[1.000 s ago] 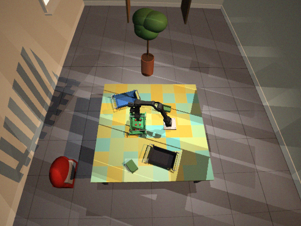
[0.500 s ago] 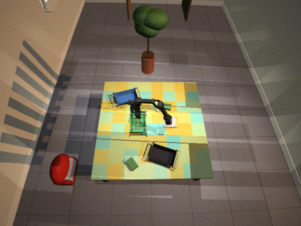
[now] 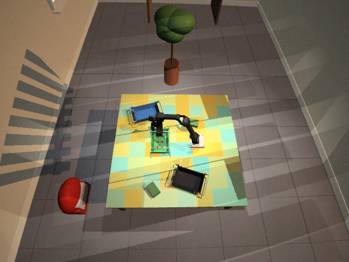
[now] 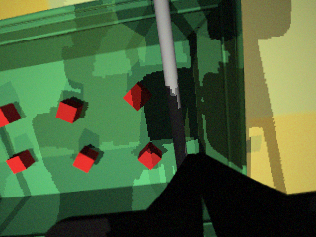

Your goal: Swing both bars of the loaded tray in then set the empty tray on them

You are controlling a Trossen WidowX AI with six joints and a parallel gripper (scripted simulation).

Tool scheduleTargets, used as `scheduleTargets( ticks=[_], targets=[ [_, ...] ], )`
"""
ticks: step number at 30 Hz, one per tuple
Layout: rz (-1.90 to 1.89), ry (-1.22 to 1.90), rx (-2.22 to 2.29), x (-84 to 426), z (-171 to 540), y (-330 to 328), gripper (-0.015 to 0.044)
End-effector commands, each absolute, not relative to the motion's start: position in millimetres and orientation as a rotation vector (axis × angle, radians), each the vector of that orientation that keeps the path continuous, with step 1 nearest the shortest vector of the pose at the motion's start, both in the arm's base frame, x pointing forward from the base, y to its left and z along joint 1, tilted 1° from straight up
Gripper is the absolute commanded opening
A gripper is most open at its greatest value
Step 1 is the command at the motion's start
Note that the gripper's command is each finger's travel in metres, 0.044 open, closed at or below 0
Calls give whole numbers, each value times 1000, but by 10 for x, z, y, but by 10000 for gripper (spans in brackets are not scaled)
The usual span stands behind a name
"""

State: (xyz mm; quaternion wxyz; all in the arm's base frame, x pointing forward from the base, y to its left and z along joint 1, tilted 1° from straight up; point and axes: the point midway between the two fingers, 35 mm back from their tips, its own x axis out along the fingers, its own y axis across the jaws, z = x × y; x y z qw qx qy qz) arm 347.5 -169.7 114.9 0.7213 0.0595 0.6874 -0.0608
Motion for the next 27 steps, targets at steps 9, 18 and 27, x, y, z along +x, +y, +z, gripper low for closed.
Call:
scheduleTargets(
  ticks=[9,18,27],
  targets=[
    [-134,1519,131,3475,1149,-1697,0],
    [-134,1519,131,3475,1149,-1697,0],
    [-134,1519,131,3475,1149,-1697,79]
  ],
)
